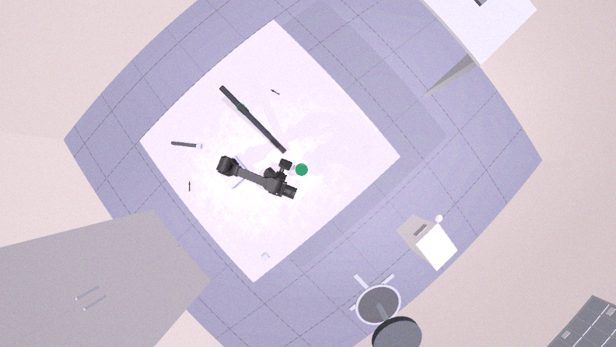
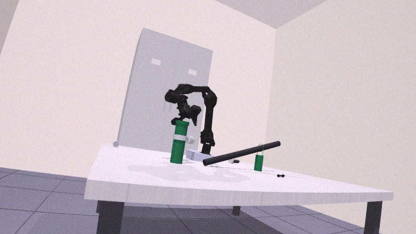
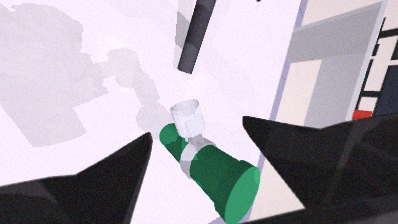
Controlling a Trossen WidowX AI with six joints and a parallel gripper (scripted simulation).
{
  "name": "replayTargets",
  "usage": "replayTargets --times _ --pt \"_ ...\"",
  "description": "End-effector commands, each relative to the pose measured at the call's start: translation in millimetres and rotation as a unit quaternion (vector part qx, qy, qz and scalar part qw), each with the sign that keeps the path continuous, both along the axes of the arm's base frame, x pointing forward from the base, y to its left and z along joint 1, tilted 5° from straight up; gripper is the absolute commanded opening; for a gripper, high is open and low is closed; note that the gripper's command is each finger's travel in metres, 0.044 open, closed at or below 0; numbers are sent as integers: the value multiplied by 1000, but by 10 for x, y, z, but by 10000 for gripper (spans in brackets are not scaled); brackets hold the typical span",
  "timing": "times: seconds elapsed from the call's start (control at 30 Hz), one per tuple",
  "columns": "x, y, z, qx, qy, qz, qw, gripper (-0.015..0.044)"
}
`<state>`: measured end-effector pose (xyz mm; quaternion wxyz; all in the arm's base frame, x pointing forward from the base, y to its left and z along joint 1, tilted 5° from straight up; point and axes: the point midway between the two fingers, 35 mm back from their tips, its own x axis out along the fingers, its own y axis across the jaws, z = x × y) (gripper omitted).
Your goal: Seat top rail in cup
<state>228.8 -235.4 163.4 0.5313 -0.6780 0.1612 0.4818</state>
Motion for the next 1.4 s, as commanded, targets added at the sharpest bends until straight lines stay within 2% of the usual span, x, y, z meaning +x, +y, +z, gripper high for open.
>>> replayTargets --times 0.0,1.37 --pt "7 25 -198 0 -4 4 1000 440" --pt "302 199 -685 -16 -13 44 999 440"
